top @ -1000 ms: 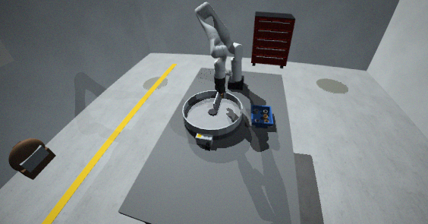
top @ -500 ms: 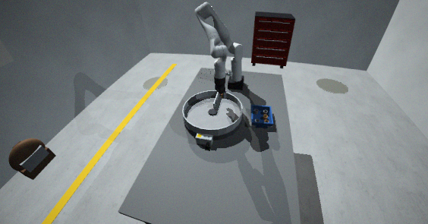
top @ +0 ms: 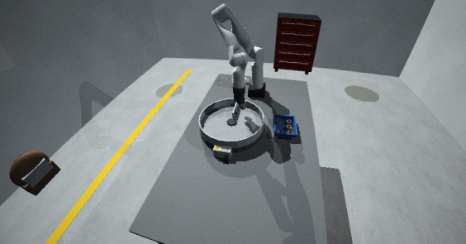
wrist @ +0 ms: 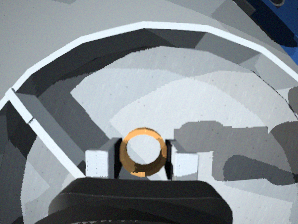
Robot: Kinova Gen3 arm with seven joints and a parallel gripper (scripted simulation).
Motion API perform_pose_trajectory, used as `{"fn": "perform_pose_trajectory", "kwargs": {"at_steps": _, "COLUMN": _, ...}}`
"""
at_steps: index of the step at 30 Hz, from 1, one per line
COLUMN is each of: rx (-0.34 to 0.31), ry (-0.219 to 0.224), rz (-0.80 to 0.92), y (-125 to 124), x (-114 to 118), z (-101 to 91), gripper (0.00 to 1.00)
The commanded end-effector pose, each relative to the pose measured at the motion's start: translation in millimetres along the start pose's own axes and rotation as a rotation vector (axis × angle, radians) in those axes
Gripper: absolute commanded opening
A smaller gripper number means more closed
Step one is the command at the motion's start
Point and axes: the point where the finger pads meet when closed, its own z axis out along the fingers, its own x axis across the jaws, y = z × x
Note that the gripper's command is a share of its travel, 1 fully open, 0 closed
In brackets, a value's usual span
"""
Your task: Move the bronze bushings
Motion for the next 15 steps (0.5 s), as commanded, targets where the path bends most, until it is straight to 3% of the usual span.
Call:
{"fn": "perform_pose_trajectory", "kwargs": {"at_steps": 1, "rx": 0.000, "ry": 0.003, "rz": 0.000, "y": -1.5, "x": 3.3, "z": 3.0, "gripper": 0.00}}
{"fn": "perform_pose_trajectory", "kwargs": {"at_steps": 15, "rx": 0.000, "ry": 0.003, "rz": 0.000, "y": -1.3, "x": 3.4, "z": 3.0, "gripper": 0.00}}
